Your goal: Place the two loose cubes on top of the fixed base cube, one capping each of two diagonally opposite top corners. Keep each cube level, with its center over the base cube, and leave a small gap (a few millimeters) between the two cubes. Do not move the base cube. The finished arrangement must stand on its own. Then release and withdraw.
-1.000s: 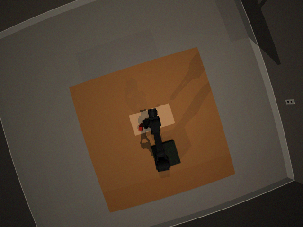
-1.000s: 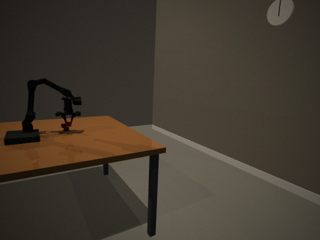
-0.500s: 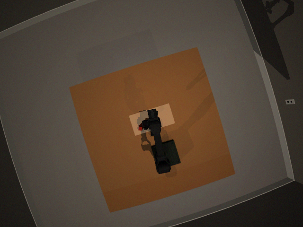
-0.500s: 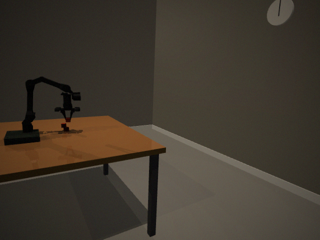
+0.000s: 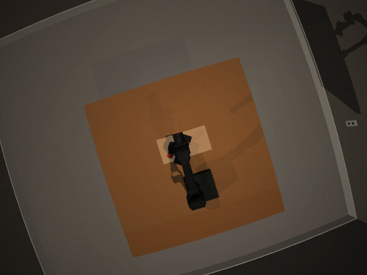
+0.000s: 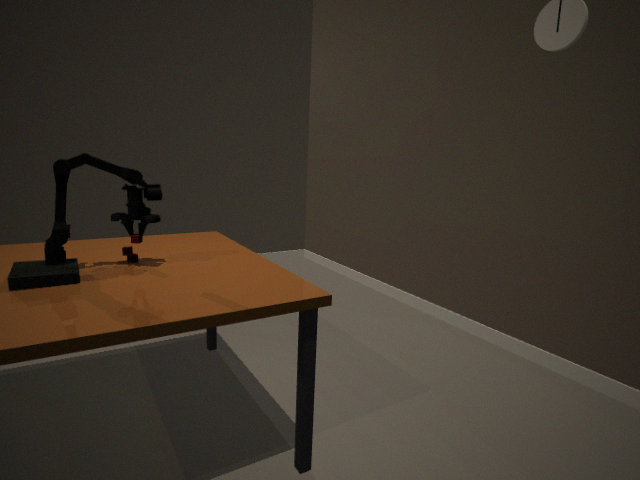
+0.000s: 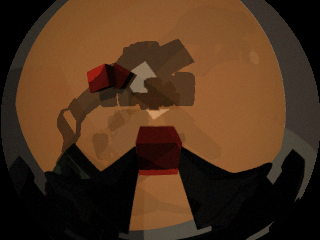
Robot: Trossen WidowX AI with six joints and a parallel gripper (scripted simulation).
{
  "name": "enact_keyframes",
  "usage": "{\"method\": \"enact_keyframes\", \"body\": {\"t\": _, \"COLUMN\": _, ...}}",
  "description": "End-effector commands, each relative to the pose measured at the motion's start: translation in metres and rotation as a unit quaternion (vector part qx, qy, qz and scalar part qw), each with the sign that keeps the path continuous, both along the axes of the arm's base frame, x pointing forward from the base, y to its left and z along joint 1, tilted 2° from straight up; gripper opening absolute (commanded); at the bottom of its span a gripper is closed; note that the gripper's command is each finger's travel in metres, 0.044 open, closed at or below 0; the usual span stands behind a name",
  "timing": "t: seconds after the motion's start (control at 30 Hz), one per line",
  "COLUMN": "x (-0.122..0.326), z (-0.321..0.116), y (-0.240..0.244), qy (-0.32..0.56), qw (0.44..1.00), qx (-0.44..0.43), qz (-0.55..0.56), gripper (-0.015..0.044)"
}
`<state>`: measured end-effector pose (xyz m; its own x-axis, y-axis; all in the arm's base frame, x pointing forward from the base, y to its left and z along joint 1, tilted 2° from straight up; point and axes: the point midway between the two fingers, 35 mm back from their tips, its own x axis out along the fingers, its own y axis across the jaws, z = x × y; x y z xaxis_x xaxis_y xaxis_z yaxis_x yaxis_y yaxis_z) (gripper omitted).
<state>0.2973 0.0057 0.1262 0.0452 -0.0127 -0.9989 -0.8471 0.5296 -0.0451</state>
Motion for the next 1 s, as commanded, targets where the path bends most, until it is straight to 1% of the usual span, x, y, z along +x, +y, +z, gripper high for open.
{"method": "enact_keyframes", "body": {"t": 0.0, "x": 0.002, "z": 0.000, "y": 0.009, "qy": -0.002, "qw": 0.998, "qx": 0.006, "qz": -0.057, "gripper": 0.0105}}
{"method": "enact_keyframes", "body": {"t": 0.47, "x": 0.004, "z": -0.004, "y": 0.038, "qy": -0.002, "qw": 0.969, "qx": 0.017, "qz": -0.248, "gripper": 0.0105}}
{"method": "enact_keyframes", "body": {"t": 0.97, "x": 0.005, "z": -0.007, "y": 0.066, "qy": -0.004, "qw": 0.894, "qx": 0.026, "qz": -0.447, "gripper": 0.0105}}
